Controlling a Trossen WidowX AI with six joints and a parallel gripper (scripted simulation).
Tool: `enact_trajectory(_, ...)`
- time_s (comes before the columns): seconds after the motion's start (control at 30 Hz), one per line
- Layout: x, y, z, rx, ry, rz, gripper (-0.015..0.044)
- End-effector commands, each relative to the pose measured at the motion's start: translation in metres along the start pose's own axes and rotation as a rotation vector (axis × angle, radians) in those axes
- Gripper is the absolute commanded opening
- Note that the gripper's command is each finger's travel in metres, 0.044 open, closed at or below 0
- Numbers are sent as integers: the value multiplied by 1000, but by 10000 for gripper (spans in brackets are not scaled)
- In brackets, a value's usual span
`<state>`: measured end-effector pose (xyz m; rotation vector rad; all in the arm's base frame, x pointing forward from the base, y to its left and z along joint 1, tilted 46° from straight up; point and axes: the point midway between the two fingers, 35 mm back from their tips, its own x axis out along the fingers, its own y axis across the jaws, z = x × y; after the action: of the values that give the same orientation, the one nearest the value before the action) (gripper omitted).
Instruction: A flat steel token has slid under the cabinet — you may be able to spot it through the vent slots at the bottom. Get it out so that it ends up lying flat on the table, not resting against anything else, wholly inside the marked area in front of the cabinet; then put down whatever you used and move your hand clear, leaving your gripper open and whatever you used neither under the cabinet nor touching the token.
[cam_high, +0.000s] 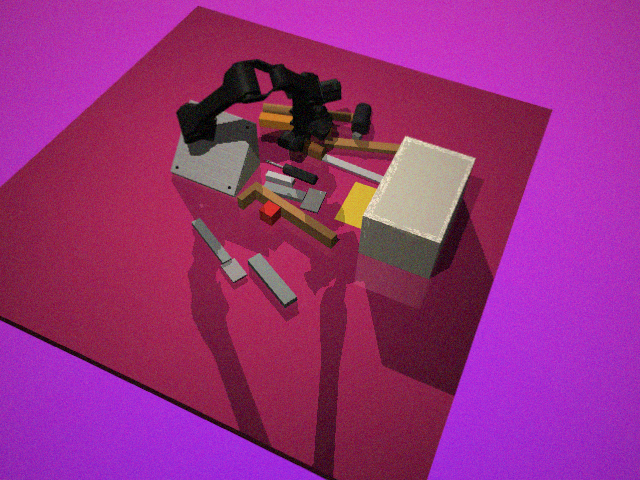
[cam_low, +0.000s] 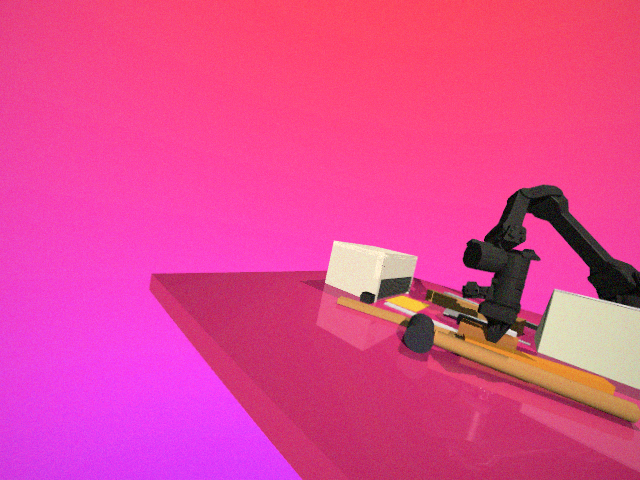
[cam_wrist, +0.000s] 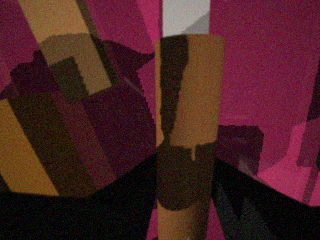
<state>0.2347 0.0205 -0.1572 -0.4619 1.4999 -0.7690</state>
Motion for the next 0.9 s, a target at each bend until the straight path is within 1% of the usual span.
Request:
enact_trajectory(0.0, 0, 1, 7, 0, 1, 2, 0)
enact_trajectory(0.87, 0, 1, 42, -4, 1, -2, 0)
